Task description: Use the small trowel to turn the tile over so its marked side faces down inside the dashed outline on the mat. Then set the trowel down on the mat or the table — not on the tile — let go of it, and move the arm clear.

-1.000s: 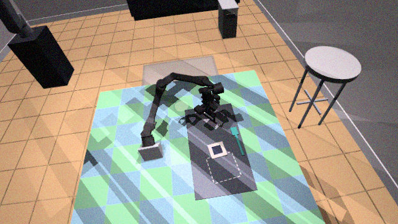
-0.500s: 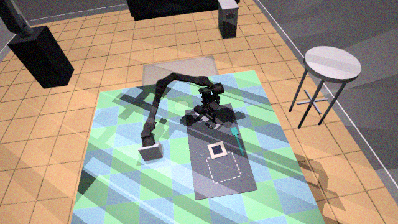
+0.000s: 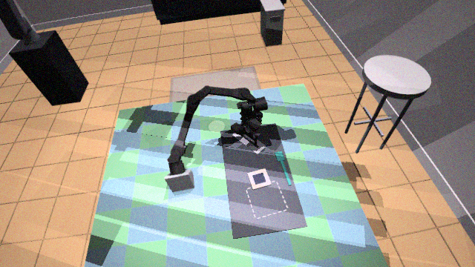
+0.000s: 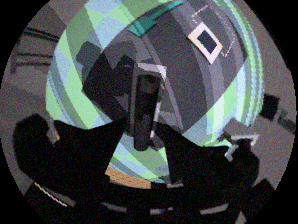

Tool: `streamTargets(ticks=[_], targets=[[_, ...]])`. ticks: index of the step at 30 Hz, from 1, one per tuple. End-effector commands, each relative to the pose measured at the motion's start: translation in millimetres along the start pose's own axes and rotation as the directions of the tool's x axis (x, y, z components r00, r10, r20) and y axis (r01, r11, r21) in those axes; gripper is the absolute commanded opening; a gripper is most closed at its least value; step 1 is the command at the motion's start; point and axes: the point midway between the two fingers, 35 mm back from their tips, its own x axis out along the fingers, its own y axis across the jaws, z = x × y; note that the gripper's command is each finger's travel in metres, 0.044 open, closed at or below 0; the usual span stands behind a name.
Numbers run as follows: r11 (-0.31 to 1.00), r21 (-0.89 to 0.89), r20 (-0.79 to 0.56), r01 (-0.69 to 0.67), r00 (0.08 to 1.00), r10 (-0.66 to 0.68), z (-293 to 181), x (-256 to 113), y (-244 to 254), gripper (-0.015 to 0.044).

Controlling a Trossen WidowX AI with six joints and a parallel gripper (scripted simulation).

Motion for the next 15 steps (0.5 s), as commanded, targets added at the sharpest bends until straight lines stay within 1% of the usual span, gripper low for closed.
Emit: streamTargets(ticks=[1,8,15], targets=[[1.000,0.011,0.004,-0.011,1.000,0.011,1,-26,0,0.0270],[1.000,0.010,0.004,-0.011,1.000,0.011,2,-25,0,0.0270],[1.000,-0.004,0.005,-0.011,1.000,0.011,3,-14,1,0.0270]])
